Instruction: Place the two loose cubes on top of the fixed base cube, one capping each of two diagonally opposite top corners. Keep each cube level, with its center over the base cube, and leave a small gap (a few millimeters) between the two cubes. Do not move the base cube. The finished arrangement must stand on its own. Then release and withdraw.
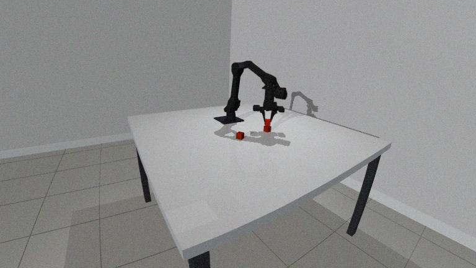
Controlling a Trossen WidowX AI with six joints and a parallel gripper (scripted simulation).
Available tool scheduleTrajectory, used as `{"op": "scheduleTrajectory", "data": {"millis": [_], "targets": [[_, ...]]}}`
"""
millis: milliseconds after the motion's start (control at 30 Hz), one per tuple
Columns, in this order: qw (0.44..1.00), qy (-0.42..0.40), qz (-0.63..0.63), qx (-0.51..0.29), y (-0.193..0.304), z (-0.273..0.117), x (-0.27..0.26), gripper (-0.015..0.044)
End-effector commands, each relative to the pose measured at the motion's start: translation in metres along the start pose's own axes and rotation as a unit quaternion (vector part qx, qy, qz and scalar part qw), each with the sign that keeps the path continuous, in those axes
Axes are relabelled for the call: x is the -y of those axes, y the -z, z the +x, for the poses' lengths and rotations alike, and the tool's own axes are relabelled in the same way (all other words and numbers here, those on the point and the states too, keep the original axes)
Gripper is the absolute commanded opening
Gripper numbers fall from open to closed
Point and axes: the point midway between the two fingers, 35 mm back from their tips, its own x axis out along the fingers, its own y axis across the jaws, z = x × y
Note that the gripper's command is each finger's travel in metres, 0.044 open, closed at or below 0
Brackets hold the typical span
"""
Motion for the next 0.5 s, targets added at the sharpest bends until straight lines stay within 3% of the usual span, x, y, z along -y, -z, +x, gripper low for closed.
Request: {"op": "scheduleTrajectory", "data": {"millis": [0, 467], "targets": [[1.000, -0.001, 0.003, 0.000, -0.0002, 0.0010, -0.0001, 0.0105], [1.000, -0.001, -0.002, 0.000, -0.0002, 0.0025, -0.0001, 0.0105]]}}
